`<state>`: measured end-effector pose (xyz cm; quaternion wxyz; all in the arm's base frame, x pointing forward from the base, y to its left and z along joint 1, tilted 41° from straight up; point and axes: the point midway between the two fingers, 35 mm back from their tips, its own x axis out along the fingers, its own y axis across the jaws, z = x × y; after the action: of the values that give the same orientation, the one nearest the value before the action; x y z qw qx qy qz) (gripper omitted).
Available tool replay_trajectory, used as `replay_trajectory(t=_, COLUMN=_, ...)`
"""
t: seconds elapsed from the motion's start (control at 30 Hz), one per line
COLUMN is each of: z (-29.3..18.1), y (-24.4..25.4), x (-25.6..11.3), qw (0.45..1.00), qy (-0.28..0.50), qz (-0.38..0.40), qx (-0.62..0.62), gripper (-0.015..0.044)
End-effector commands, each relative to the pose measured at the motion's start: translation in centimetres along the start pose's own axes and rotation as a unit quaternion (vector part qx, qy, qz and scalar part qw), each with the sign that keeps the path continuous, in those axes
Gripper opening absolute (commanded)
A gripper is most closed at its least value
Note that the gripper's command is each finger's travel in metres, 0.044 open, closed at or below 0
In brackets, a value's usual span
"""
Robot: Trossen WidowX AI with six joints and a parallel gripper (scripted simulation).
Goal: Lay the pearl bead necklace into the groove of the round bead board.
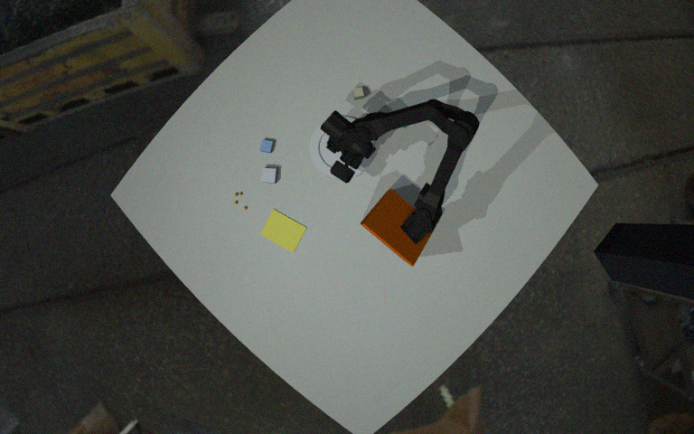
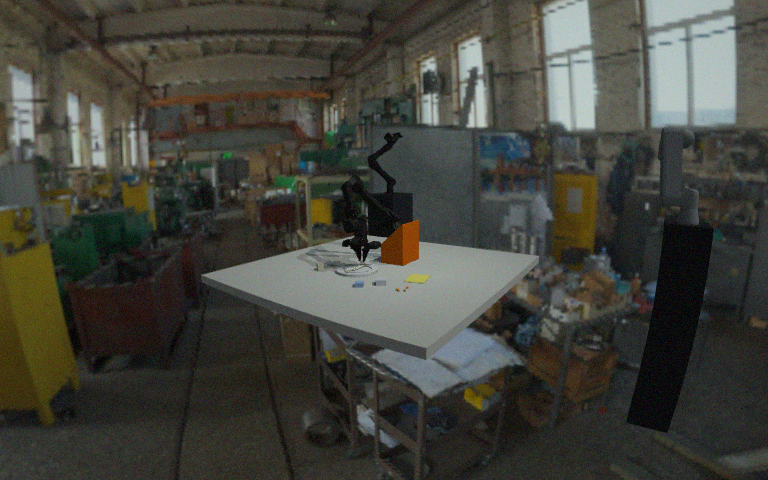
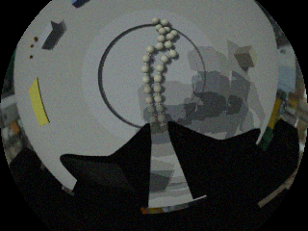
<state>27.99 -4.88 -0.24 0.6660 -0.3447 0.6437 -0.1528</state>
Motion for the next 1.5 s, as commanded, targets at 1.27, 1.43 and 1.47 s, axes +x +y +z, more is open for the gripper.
replay_trajectory(t=1.27, z=3.9, y=-5.2, x=1.8, qw=1.0, qy=-0.004, qz=-0.004, qx=0.005, gripper=0.0)
replay_trajectory(t=1.43, z=3.9, y=-5.4, x=1.4, qw=1.0, qy=-0.005, qz=-0.006, qx=0.009, gripper=0.0079)
replay_trajectory(t=1.47, z=3.9, y=-5.4, x=1.4, qw=1.0, qy=-0.005, qz=-0.006, qx=0.009, gripper=0.0105)
